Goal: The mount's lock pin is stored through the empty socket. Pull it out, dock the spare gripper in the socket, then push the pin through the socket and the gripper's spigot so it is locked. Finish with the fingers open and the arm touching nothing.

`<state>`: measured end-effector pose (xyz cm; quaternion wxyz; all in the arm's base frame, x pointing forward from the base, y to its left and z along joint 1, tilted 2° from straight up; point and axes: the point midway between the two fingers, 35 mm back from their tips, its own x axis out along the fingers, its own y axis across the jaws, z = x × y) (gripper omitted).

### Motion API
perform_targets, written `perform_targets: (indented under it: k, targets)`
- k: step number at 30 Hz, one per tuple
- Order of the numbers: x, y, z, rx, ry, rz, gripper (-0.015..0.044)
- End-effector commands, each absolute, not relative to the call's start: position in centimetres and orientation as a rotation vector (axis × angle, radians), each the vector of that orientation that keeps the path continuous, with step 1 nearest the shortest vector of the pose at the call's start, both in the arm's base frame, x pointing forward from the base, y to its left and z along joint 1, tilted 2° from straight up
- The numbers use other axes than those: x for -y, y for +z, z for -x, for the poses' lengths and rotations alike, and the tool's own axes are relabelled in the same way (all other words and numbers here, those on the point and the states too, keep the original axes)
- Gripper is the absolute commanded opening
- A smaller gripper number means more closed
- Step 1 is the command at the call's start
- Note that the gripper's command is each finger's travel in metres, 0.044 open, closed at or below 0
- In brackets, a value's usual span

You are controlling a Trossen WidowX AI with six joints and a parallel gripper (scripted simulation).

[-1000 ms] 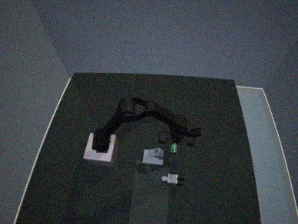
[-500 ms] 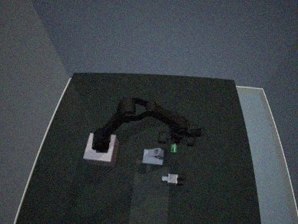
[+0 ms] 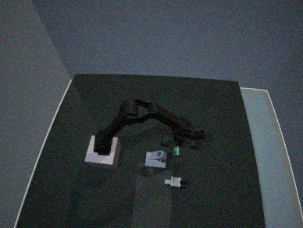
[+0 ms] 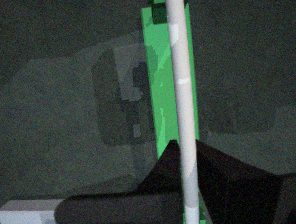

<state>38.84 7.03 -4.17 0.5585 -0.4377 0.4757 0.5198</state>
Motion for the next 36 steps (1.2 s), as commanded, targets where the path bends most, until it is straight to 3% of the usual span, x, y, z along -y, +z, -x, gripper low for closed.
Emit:
perform_targets:
  k: [1, 14, 36]
  targets:
    - [-7.0, -4.2, -38.8, -1.122, 1.226, 1.032, 0.0105]
    - [-7.0, -2.8, -38.7, -1.126, 1.229, 1.030, 0.0440]
    - [-6.7, 1.7, -37.7, -1.155, 1.244, 1.014, 0.0440]
